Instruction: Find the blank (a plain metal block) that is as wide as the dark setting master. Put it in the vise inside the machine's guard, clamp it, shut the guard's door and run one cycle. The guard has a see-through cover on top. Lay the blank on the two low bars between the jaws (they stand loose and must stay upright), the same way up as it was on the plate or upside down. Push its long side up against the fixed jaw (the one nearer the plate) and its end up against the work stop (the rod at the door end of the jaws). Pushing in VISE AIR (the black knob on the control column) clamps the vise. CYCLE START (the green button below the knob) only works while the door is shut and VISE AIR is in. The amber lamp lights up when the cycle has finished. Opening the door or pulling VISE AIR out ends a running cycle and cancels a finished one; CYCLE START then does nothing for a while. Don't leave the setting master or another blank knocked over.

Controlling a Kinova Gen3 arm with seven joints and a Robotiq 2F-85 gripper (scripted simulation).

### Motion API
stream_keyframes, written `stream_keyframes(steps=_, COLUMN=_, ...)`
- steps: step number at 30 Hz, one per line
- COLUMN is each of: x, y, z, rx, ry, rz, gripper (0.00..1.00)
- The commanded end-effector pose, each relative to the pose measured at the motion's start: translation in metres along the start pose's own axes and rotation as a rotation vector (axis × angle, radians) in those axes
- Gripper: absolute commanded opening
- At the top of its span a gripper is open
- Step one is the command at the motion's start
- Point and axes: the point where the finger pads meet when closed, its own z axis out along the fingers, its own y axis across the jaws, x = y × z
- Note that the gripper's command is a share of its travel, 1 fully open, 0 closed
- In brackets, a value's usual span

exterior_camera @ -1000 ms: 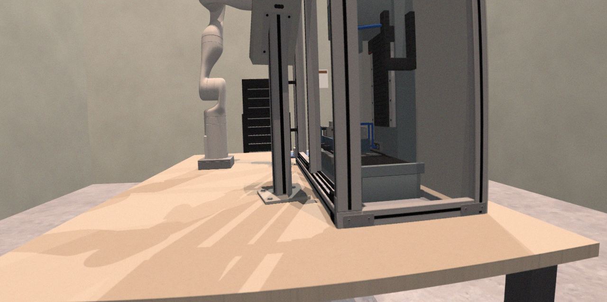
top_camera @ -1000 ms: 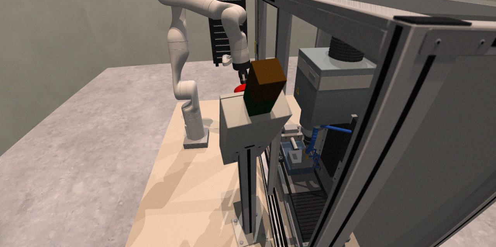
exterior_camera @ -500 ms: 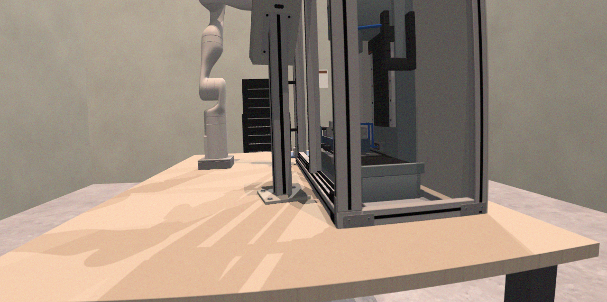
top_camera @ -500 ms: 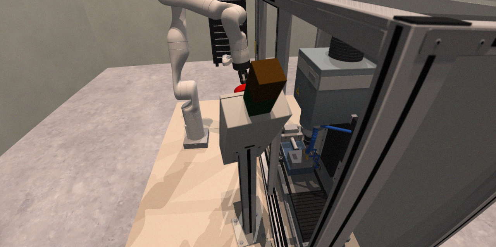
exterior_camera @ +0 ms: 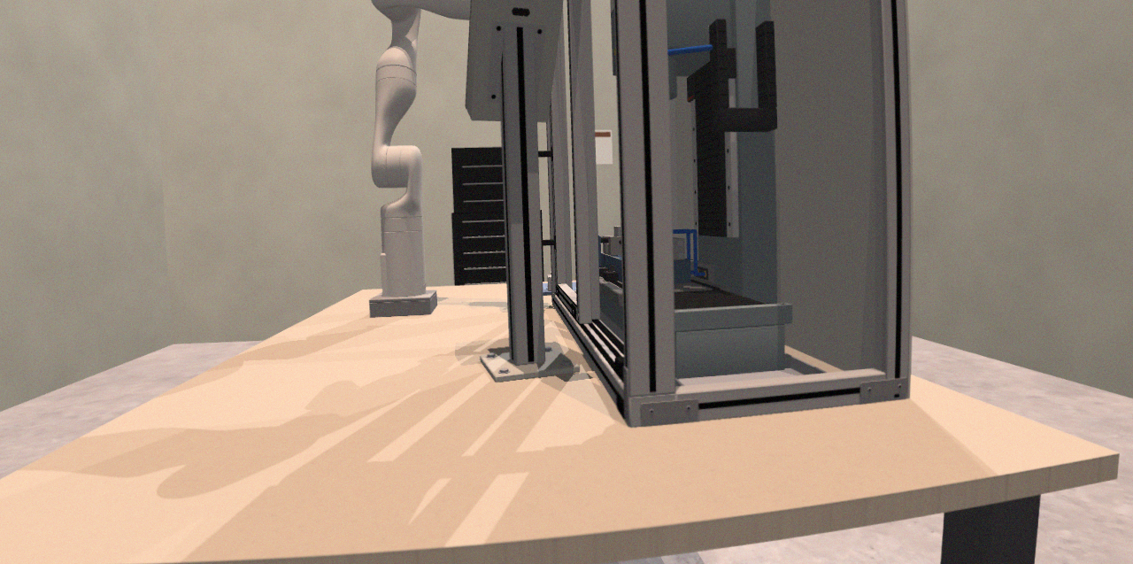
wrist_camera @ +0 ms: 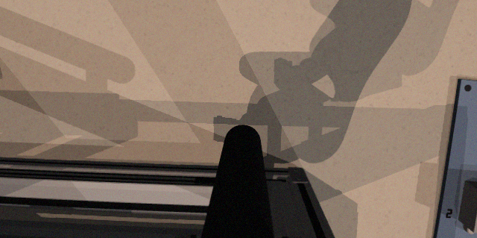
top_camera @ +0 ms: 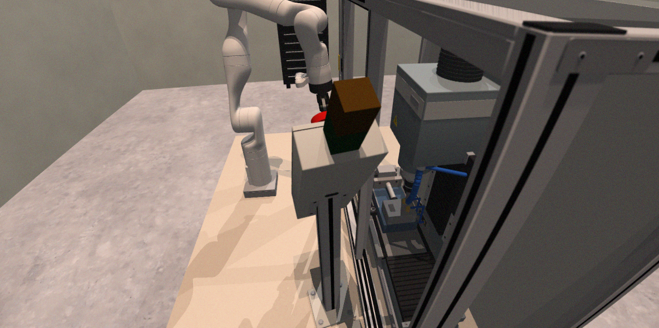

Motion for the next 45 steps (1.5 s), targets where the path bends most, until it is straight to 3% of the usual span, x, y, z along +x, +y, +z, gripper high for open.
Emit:
stream_keyframes(steps=1, x=0.0, y=0.0015, z=-0.0002, rx=-0.002, ry=0.0, rz=0.001, gripper=0.39)
stream_keyframes(steps=45, x=0.0014, y=0.0085, z=-0.0001, rx=-0.012, ry=0.005, rz=0.005, gripper=0.39)
